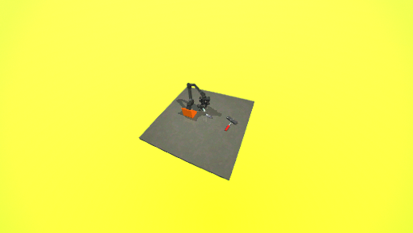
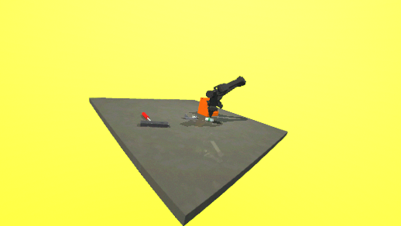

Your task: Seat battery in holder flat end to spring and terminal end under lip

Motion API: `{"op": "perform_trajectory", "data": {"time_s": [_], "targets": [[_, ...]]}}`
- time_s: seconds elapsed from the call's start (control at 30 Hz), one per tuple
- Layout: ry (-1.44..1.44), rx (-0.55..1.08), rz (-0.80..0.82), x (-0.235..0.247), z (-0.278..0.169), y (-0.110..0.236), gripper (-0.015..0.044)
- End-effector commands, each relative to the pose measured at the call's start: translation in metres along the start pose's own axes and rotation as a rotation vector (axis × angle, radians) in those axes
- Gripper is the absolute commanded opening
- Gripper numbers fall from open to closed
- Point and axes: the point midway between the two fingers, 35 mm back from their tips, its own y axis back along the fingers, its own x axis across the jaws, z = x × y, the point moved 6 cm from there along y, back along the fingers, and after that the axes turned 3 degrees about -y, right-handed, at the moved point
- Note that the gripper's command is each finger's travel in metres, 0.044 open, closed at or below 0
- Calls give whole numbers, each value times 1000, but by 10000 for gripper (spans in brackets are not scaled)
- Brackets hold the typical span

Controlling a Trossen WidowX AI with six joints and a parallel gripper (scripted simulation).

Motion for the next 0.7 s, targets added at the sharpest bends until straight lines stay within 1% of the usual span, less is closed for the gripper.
{"op": "perform_trajectory", "data": {"time_s": [0.0,0.6,0.67], "targets": [[-11,2,6,1,-1,-7,244],[-11,-2,1,2,1,-33,244],[-11,-2,1,2,1,-33,191]]}}
